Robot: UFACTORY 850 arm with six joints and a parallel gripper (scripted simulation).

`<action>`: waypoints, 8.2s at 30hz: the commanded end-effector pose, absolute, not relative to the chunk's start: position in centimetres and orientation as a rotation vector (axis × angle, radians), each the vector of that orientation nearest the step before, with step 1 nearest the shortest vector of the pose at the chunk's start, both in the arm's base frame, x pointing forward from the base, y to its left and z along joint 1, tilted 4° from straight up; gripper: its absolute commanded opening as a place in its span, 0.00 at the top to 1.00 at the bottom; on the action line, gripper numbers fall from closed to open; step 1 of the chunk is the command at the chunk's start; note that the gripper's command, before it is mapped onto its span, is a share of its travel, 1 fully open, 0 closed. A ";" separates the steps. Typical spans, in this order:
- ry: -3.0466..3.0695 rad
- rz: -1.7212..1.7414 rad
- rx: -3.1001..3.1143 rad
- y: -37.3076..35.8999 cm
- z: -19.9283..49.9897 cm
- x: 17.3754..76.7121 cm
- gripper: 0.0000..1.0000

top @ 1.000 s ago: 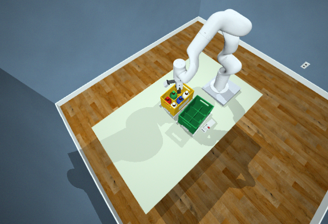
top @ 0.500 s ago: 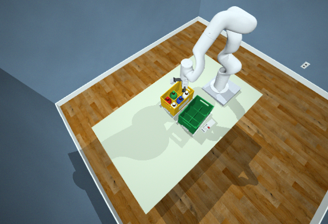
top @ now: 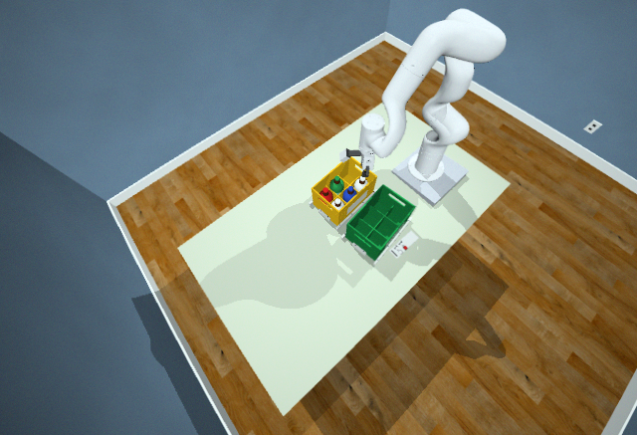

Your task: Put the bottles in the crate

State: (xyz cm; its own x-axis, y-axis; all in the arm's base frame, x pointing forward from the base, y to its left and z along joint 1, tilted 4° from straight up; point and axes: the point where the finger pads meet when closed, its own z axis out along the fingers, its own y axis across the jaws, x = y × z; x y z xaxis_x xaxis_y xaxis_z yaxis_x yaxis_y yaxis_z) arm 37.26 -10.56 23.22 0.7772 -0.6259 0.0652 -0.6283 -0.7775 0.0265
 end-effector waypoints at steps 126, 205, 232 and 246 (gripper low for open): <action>-1.030 0.085 2.917 -11.1 15.0 37.6 1.00; -1.030 0.086 2.917 -10.4 25.3 37.2 1.00; -1.030 0.086 2.918 -10.2 29.2 37.1 1.00; -1.030 0.086 2.918 -10.1 31.2 37.0 1.00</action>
